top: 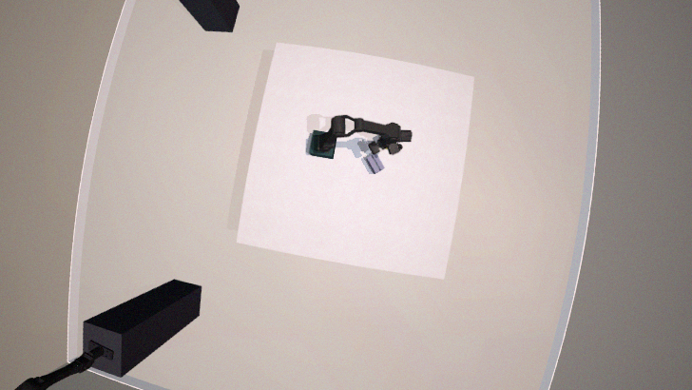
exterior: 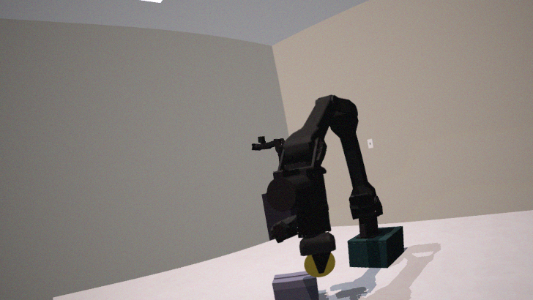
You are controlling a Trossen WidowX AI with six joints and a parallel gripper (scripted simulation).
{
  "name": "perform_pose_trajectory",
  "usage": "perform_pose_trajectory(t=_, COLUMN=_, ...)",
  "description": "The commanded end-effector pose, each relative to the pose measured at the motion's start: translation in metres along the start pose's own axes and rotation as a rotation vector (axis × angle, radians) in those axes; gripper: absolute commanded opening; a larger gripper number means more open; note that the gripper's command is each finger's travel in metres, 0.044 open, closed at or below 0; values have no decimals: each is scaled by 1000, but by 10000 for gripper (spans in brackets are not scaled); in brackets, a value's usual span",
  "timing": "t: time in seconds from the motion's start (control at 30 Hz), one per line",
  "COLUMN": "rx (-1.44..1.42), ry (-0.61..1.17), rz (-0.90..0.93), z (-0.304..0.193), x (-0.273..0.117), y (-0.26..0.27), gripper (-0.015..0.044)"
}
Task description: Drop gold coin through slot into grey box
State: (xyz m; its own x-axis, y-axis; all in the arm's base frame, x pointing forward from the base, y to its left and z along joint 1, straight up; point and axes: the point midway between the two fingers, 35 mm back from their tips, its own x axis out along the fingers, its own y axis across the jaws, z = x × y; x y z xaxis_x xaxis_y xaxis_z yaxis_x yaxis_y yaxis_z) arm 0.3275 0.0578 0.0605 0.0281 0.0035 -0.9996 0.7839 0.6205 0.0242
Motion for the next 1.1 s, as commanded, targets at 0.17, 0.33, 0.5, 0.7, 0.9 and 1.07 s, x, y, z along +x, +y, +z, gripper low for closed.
perform_pose_trajectory(t=0.17, rx=-4, ry=-2, rz=0, z=18, x=0, y=-19, gripper=0)
perform_pose_trajectory(t=0.33, rx=-4, ry=-3, rz=-1, z=27, x=0, y=-28, gripper=0)
perform_pose_trajectory(t=0.5, rx=-4, ry=-4, rz=-1, z=35, x=0, y=-39, gripper=0)
perform_pose_trajectory(t=0.7, rx=-4, ry=-5, rz=-3, z=44, x=0, y=-51, gripper=0)
perform_pose_trajectory(t=0.9, rx=-5, ry=-6, rz=-4, z=53, x=0, y=-64, gripper=0)
perform_pose_trajectory(t=1.07, rx=-5, ry=-6, rz=-5, z=60, x=0, y=-75, gripper=0)
